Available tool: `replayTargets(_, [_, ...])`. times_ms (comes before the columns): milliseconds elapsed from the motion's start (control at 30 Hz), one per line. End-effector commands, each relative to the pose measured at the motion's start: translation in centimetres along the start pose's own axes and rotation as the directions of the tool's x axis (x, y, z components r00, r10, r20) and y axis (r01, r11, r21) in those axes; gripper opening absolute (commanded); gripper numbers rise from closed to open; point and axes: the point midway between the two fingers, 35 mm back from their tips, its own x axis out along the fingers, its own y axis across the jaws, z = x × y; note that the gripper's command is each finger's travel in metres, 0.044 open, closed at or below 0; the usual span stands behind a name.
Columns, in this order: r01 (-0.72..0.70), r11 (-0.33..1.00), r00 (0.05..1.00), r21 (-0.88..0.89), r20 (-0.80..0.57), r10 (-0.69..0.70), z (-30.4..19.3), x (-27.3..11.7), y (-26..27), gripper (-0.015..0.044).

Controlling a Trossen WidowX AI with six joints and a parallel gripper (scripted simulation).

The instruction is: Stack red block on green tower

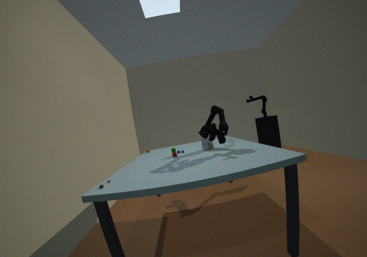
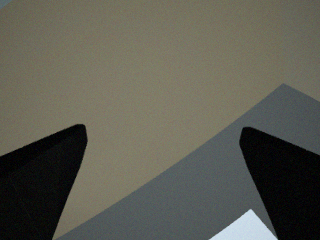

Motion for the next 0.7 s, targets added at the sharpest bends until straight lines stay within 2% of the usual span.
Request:
replayTargets(0, [-0.003,1.000,1.000,0.004,0.001,0.003,0.0,0.0,0.0,0.0426])
replayTargets(133, [-0.076,0.993,0.997,0.095,0.022,0.074,0.0,0.9,0.4,0.0440])
replayTargets(333, [-0.294,0.890,0.956,0.348,0.093,0.280,0.1,3.5,1.9,0.0440])
replayTargets(500, [-0.464,0.718,0.879,0.519,0.165,0.448,0.6,5.4,3.6,0.0440])
replayTargets(667, [-0.575,0.483,0.772,0.661,0.242,0.587,1.1,7.0,5.3,0.0440])
